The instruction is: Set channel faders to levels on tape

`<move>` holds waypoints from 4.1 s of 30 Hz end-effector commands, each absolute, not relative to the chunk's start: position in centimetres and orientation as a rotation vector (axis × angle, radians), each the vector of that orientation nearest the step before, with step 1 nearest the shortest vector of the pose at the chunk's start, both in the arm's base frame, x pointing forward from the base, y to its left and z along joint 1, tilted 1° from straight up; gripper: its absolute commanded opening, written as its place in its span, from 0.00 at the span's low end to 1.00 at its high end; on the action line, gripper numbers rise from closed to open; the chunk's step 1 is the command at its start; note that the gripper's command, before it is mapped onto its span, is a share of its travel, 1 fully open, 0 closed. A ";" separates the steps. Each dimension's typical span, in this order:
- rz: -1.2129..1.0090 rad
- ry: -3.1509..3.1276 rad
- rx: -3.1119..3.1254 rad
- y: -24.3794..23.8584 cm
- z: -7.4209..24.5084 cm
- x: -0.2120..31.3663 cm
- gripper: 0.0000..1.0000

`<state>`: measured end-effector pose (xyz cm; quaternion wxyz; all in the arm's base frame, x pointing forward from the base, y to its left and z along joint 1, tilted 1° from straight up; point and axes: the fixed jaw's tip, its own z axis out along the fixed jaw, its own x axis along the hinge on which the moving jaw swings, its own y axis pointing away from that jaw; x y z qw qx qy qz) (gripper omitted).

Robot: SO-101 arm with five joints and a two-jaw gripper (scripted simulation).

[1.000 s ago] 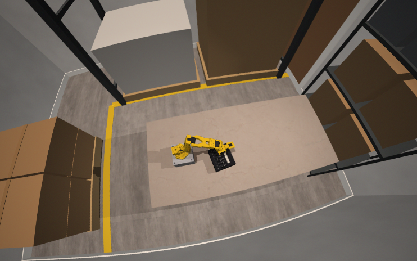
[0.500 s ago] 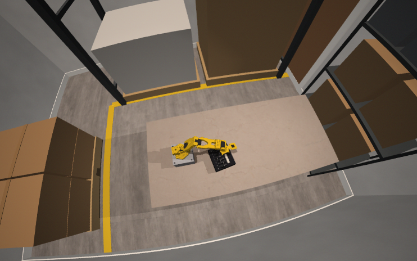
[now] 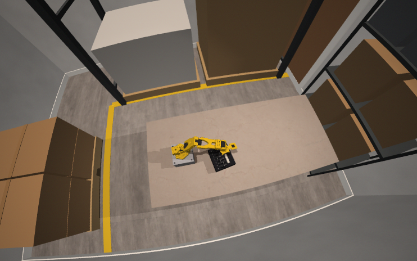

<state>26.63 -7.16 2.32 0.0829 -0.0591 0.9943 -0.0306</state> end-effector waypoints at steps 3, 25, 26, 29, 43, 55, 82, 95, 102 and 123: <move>-0.083 2.985 -0.179 -7.3 2.1 26.4 0.00; -0.083 2.985 -0.179 -7.3 2.1 26.4 0.00; -0.083 2.985 -0.179 -7.3 2.1 26.4 0.00; -0.083 2.985 -0.179 -7.3 2.1 26.4 0.00; -0.083 2.985 -0.179 -7.3 2.1 26.4 0.00; -0.083 2.985 -0.179 -7.3 2.1 26.4 0.00; -0.029 2.992 0.408 -6.9 2.4 25.7 0.00; 0.007 2.882 1.017 -6.6 2.8 24.8 0.00; 0.018 2.745 1.400 -6.4 3.0 24.2 0.00; 0.013 2.412 1.983 -6.2 3.3 23.0 0.00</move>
